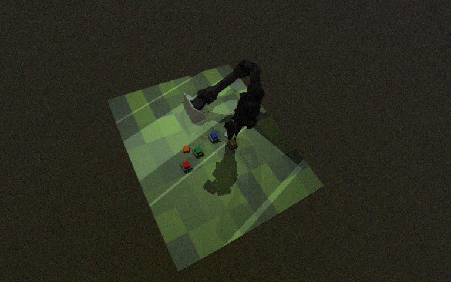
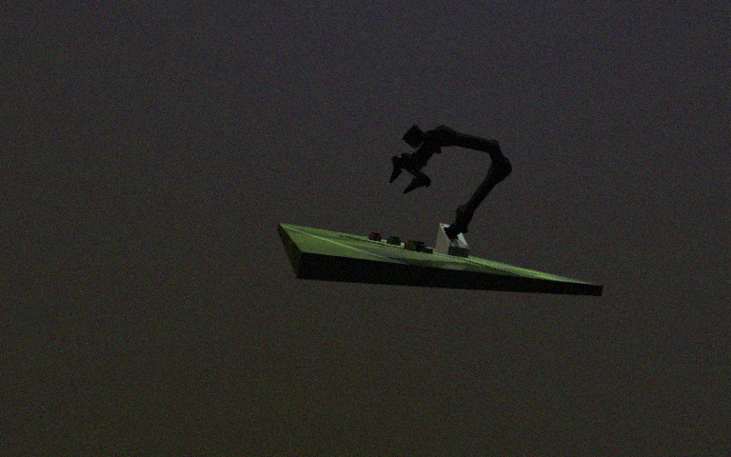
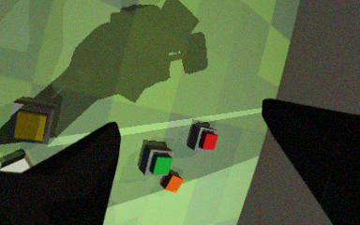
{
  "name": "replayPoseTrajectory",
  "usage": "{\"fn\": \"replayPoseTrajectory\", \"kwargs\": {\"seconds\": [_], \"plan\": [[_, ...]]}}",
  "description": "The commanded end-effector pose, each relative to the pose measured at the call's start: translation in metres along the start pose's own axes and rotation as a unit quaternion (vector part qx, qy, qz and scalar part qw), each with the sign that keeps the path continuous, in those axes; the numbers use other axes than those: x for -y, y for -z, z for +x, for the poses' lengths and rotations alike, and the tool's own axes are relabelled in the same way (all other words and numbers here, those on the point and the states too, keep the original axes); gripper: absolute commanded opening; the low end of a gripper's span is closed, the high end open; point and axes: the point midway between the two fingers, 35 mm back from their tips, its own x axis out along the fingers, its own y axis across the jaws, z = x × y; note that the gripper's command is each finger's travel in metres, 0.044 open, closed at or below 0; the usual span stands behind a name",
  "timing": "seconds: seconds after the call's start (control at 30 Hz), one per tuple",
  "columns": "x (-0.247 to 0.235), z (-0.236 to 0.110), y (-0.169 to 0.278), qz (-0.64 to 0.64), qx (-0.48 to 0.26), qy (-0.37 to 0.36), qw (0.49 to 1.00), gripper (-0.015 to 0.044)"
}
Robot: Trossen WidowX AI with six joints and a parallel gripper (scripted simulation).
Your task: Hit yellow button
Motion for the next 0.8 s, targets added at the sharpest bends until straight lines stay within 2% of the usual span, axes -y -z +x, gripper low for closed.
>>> {"fn": "replayPoseTrajectory", "kwargs": {"seconds": [0.0,0.1,0.13,0.47,0.53,0.67,0.77], "plan": [[-0.071,0.031,0.014,0.128,-0.048,-0.145,0.98,0.04],[-0.122,0.042,0.025,0.231,-0.105,-0.235,0.938,0.04],[-0.126,0.043,0.026,0.241,-0.11,-0.242,0.933,0.04],[-0.126,0.043,0.026,0.241,-0.11,-0.242,0.933,0.04],[-0.131,0.052,0.027,0.241,-0.111,-0.241,0.934,0.0348],[-0.156,0.093,0.031,0.24,-0.11,-0.243,0.933,0.0242],[-0.158,0.095,0.032,0.24,-0.11,-0.243,0.933,0.0164]]}}
